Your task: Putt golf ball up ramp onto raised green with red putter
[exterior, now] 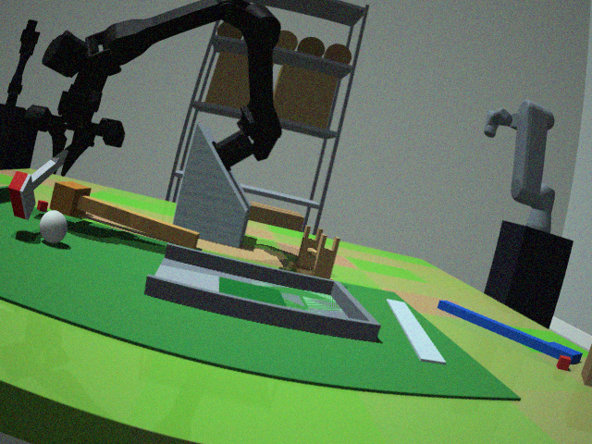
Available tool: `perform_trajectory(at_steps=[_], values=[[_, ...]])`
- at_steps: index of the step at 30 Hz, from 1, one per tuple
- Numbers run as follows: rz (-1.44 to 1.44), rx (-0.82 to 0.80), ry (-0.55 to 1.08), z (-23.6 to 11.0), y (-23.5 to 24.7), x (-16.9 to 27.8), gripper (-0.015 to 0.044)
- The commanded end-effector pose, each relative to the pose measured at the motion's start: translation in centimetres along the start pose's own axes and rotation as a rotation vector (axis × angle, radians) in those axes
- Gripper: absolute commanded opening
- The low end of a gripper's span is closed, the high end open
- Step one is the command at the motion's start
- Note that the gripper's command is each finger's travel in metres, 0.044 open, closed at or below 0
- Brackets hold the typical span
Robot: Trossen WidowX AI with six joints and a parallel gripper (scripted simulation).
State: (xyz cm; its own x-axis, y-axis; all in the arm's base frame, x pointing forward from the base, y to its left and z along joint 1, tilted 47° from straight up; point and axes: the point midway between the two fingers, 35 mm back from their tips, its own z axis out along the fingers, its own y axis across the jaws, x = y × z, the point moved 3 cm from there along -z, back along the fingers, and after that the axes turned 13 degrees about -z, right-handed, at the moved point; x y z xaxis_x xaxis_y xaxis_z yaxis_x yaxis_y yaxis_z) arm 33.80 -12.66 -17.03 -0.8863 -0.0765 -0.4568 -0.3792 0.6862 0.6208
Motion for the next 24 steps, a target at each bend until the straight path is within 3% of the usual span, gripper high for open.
perform_trajectory(at_steps=[1, 24], values=[[0.006, -0.005, -0.005, 0.83, 0.08, 0.34, 0.0000], [0.002, -0.003, -0.001, 1.44, -0.56, 0.62, 0.0000]])
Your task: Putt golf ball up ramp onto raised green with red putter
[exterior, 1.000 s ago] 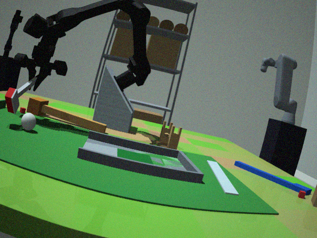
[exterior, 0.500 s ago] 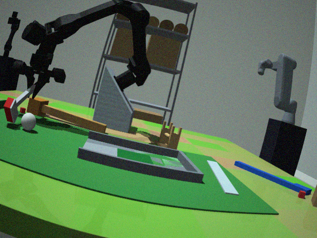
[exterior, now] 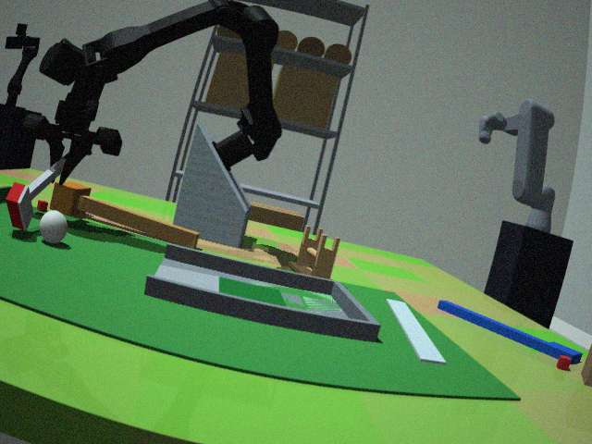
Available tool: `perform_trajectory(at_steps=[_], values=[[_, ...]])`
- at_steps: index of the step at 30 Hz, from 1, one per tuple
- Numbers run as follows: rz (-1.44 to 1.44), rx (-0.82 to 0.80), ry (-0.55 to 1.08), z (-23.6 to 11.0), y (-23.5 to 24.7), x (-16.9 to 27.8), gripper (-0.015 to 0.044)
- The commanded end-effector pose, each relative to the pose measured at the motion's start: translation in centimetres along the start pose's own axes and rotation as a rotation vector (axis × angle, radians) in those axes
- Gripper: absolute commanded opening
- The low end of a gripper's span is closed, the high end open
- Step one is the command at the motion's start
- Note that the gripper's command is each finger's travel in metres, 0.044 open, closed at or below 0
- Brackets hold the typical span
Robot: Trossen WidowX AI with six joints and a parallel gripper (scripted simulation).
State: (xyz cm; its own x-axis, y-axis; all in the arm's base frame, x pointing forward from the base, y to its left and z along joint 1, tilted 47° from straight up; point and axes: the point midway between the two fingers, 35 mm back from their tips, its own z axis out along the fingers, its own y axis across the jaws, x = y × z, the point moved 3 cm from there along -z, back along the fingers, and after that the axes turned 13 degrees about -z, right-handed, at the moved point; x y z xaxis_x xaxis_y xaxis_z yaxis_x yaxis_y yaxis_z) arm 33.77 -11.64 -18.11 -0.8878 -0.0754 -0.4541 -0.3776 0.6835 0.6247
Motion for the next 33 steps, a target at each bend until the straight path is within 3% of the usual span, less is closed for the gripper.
perform_trajectory(at_steps=[1, 16, 28, 33], values=[[-0.001, 0.001, -0.002, 0.0, -0.9, 0.2, 0.0000], [0.005, 0.000, -0.004, 0.2, -2.3, 0.6, 0.0000], [0.008, -0.007, -0.006, 0.4, 9.9, -2.3, 0.0000], [0.008, -0.009, -0.007, 0.4, 10.7, -2.3, 0.0000]])
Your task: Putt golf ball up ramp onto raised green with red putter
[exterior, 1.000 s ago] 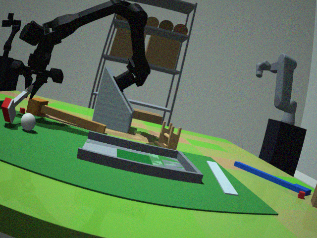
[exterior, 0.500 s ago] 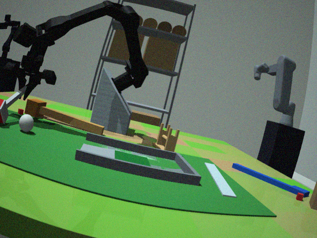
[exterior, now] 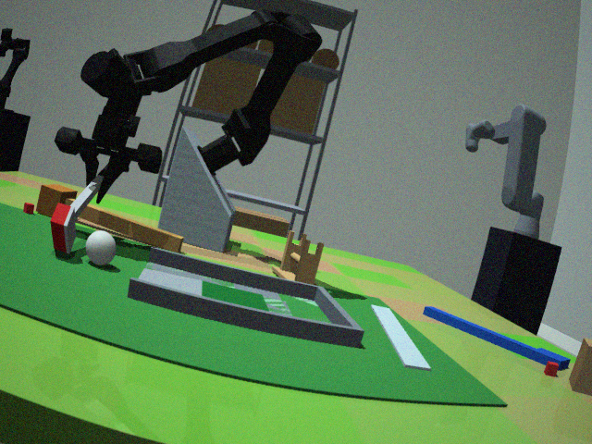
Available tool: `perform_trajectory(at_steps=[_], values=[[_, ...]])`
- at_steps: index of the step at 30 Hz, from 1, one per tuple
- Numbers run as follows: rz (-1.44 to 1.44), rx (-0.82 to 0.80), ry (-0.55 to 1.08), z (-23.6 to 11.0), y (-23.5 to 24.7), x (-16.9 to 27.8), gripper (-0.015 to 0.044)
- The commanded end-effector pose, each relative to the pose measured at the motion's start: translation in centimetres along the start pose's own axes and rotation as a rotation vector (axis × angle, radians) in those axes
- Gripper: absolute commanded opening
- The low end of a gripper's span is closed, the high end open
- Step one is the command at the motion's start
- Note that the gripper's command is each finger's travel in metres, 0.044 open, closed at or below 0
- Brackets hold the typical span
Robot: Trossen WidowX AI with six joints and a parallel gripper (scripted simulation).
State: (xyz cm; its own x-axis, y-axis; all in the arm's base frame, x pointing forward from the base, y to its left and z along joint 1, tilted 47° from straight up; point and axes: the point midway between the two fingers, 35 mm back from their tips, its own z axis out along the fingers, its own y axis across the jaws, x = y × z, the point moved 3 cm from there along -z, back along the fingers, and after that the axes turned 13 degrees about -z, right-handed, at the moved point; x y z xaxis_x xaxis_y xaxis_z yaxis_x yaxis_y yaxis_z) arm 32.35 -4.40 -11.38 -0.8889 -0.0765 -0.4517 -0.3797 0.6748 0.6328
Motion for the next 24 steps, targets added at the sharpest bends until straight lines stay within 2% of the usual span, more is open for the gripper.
perform_trajectory(at_steps=[1, 14, 24], values=[[0.007, 0.003, -0.009, -0.3, 1.0, 0.0, 0.0000], [0.007, 0.006, -0.008, -5.9, 0.5, -1.6, 0.0000], [0.014, 0.003, -0.008, -5.2, 0.5, -1.3, 0.0000]])
